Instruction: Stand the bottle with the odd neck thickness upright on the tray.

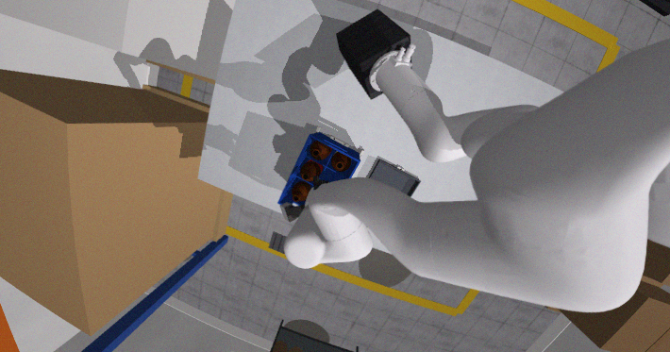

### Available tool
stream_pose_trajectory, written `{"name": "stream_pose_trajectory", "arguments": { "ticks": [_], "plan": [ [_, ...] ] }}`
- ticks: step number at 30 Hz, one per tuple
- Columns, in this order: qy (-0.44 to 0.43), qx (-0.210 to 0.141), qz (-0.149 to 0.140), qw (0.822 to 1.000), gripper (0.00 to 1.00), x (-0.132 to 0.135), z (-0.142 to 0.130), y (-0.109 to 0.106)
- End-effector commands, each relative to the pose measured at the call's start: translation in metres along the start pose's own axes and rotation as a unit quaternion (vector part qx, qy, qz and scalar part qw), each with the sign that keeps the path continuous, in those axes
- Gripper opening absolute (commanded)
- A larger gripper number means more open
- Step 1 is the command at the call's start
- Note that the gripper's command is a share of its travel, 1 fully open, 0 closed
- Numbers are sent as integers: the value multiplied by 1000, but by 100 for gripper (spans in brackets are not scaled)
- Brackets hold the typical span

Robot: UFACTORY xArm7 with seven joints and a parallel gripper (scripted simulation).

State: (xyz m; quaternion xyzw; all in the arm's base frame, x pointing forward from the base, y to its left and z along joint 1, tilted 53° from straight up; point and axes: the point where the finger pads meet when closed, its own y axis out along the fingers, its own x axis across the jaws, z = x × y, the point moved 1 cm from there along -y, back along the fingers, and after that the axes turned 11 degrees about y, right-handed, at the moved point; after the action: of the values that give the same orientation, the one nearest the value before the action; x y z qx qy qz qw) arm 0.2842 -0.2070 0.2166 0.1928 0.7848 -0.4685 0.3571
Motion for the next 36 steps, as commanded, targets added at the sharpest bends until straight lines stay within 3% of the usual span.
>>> {"name": "stream_pose_trajectory", "arguments": {
  "ticks": [1,15,36],
  "plan": [
    [0,2,1,1000,65,-1,1,3],
    [0,2,1,1000,65,-1,1,15],
    [0,2,1,1000,65,-1,1,17]
  ]
}}
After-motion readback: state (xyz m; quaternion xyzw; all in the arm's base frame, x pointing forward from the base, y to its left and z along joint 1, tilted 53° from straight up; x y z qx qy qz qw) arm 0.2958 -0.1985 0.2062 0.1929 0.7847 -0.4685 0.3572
